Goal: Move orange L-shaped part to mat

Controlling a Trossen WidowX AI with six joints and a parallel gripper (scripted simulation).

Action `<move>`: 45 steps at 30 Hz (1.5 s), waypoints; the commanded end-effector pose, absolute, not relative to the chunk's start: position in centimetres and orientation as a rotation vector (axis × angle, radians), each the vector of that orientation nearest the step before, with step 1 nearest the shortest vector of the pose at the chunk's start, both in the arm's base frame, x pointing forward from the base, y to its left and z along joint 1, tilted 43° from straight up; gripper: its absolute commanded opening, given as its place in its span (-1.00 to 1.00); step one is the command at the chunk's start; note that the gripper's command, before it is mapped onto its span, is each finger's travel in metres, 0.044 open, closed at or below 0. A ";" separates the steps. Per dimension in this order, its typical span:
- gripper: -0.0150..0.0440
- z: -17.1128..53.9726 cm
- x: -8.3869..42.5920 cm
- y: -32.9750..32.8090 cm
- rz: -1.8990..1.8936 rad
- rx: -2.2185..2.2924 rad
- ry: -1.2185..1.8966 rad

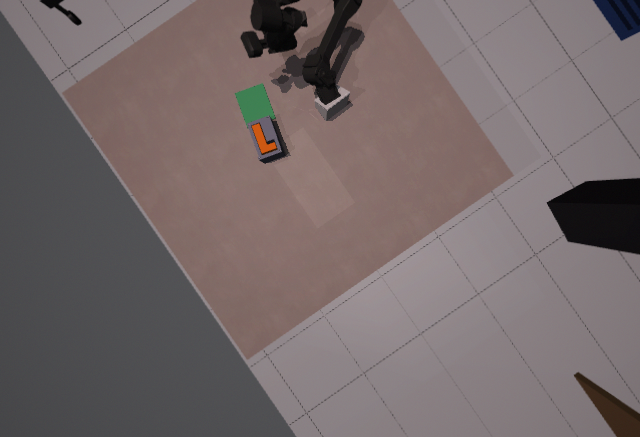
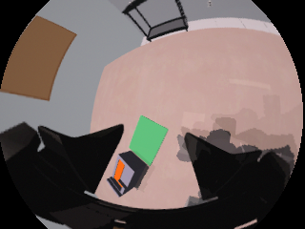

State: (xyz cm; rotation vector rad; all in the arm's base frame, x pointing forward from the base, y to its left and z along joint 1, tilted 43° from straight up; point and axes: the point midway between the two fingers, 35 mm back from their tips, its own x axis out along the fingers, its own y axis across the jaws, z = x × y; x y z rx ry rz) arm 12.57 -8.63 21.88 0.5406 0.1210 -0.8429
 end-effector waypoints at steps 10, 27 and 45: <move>0.12 22.5 16.6 -4.7 -0.788 0.358 0.373; 0.12 17.4 25.0 5.7 -0.673 -0.079 0.904; 0.12 5.1 28.4 14.4 -0.617 -0.467 1.308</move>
